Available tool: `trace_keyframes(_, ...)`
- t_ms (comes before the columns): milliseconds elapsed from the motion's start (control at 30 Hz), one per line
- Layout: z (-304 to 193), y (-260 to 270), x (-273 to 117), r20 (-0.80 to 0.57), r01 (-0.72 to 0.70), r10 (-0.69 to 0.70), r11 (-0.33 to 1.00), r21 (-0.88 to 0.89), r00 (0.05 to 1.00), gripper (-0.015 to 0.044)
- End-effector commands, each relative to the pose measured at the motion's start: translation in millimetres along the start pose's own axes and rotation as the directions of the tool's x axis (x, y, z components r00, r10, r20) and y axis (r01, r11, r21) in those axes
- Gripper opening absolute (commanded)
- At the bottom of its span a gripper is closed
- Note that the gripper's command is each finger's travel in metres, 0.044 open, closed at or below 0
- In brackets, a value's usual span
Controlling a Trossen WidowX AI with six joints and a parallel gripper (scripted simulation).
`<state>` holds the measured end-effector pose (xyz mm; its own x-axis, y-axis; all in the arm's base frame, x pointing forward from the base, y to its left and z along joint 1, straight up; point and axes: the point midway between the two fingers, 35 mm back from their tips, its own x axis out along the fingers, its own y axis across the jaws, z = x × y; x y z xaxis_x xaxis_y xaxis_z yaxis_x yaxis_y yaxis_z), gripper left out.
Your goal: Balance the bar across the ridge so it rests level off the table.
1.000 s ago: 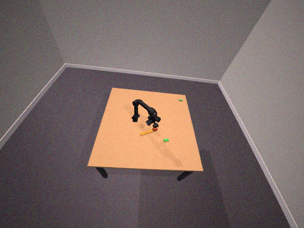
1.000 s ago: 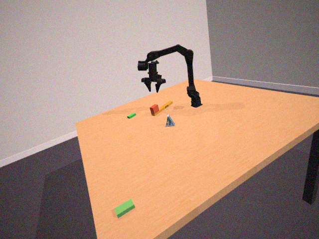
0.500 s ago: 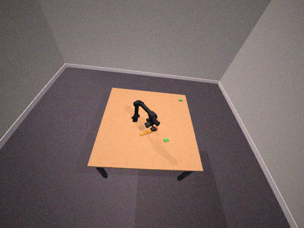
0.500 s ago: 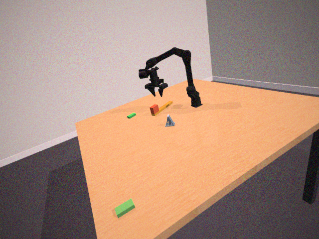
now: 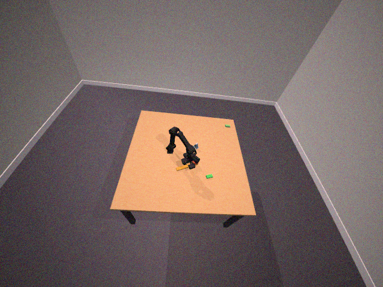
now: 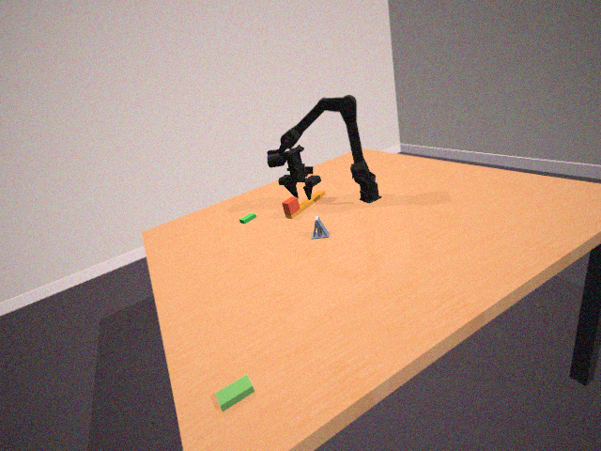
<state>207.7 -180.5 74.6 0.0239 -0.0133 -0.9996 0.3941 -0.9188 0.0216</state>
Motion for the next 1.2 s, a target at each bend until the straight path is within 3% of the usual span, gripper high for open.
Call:
trace_keyframes(0, 1.1, -0.2, 4.6, 0.006, -0.001, 0.001, 1.000, 0.003, 1.000, 0.0315)
trace_keyframes(967, 1.4, -0.4, 27.8, 0.006, -0.001, 0.001, 1.000, 0.003, 1.000, 0.0315)
trace_keyframes(1167, 0.6, -0.8, 27.4, 0.001, 0.001, -0.001, 1.000, 0.000, 1.000, 0.0157)
